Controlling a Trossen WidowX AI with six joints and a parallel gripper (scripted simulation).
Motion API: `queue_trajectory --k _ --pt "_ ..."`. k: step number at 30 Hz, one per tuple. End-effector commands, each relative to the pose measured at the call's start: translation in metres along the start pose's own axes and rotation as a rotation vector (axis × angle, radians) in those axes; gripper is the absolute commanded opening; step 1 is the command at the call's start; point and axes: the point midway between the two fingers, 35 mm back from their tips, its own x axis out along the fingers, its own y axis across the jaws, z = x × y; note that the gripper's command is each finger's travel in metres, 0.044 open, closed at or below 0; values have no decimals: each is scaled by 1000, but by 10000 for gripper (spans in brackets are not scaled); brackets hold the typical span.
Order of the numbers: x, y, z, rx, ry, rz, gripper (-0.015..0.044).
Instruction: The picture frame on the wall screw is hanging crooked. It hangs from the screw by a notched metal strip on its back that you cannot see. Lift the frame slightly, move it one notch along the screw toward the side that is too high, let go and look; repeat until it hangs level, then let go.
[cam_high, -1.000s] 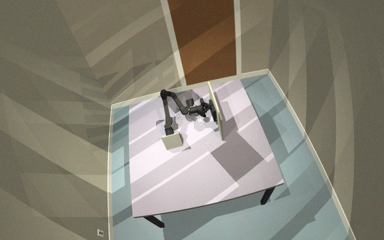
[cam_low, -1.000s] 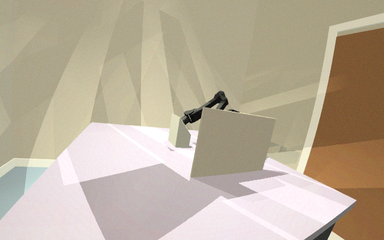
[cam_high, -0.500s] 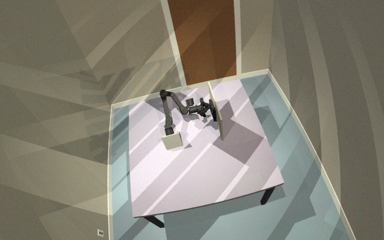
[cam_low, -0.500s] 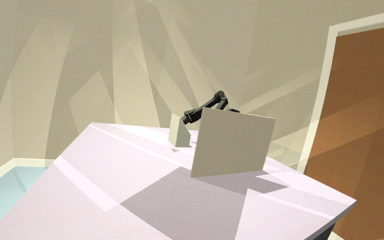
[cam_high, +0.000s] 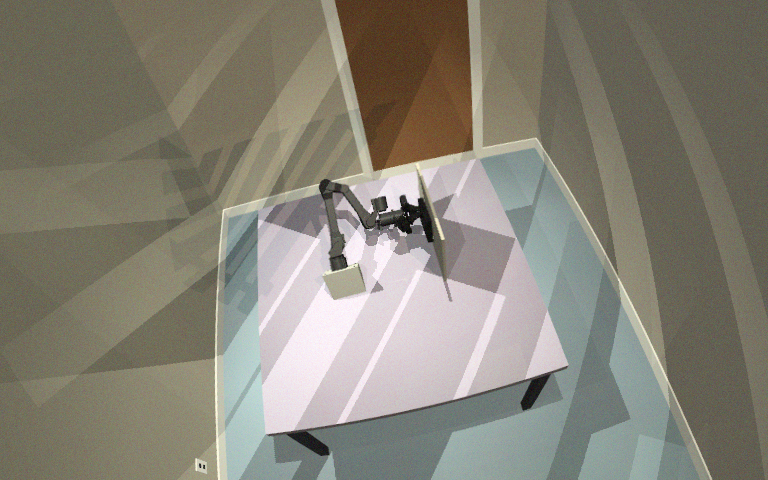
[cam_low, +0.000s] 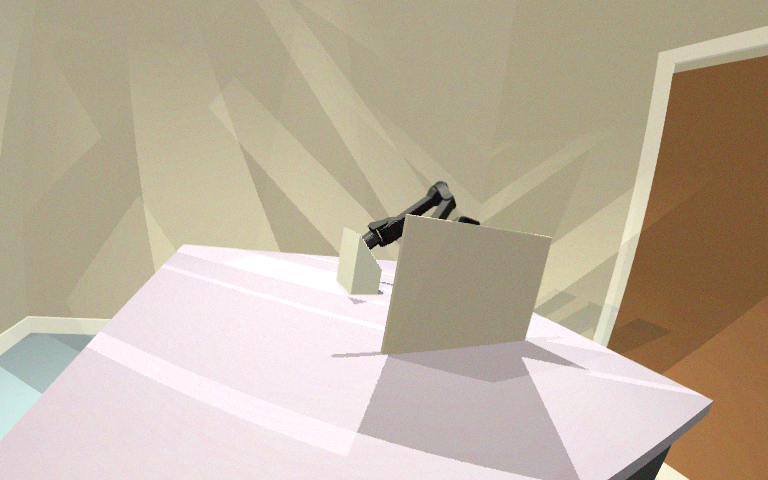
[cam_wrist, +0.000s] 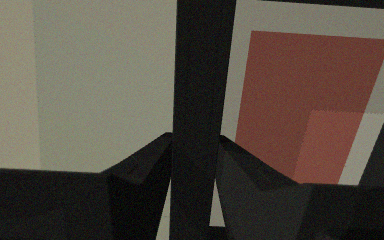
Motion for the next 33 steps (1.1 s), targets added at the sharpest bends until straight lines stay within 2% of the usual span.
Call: queue_trajectory --k 1,33 --pt "1 3 0 -2 -2 16 0" --pt "1 4 3 -2 -2 16 0"
